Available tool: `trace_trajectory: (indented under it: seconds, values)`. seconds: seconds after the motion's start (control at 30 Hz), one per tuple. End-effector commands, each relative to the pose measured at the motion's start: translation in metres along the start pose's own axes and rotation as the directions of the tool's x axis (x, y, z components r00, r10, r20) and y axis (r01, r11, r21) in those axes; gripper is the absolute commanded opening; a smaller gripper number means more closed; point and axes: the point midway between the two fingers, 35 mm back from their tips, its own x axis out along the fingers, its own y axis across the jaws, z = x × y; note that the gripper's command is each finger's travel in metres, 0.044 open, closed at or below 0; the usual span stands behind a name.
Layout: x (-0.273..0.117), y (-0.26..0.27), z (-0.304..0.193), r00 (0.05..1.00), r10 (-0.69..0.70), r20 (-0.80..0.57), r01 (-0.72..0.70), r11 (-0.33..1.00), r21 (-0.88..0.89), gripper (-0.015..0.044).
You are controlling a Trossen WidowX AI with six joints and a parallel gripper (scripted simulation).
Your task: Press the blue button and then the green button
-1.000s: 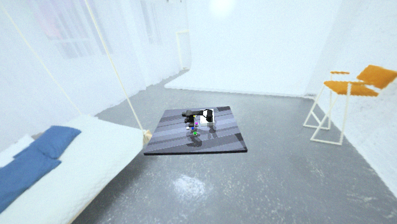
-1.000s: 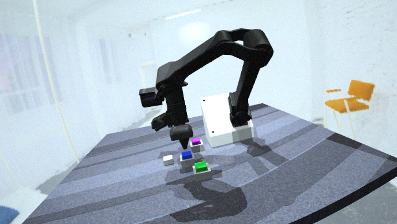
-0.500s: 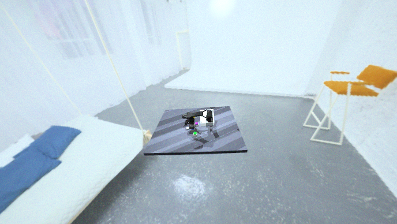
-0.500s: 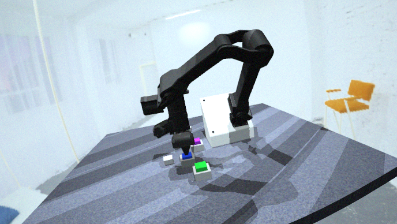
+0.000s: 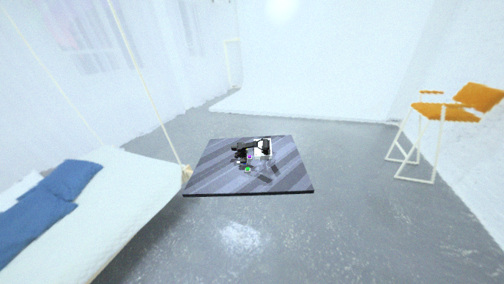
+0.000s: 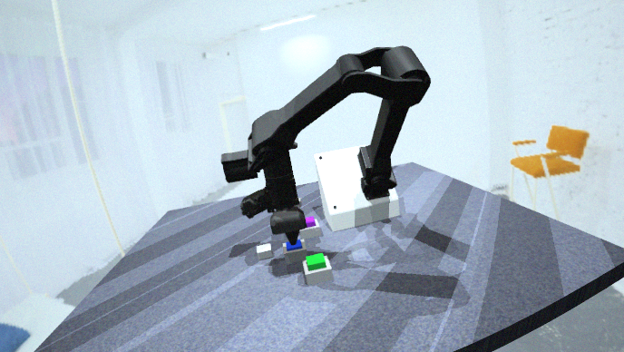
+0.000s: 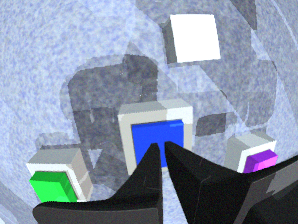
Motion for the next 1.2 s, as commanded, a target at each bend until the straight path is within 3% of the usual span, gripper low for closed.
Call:
trace_trajectory:
  seconds: [0.0,0.33,0.53,0.7,0.9,1.07,1.17]
  values:
    - [0.0,0.001,0.0,1.0,0.005,0.0,-0.005,1.0,0.005,0.002]
    - [-0.041,0.0,0.001,1.0,0.002,0.0,-0.002,1.0,0.005,0.002]
    - [-0.095,0.0,0.0,1.0,0.002,-0.001,-0.002,1.0,0.006,0.002]
    - [-0.095,0.01,-0.002,1.0,-0.001,-0.001,0.001,1.0,0.007,0.002]
    - [-0.095,0.089,-0.032,1.0,0.004,-0.002,-0.004,1.0,0.007,0.002]
    - [-0.093,0.091,-0.034,1.0,0.004,-0.002,-0.004,1.0,0.007,0.002]
    - [-0.064,0.091,-0.032,1.0,0.0,-0.001,0.0,1.0,0.006,0.002]
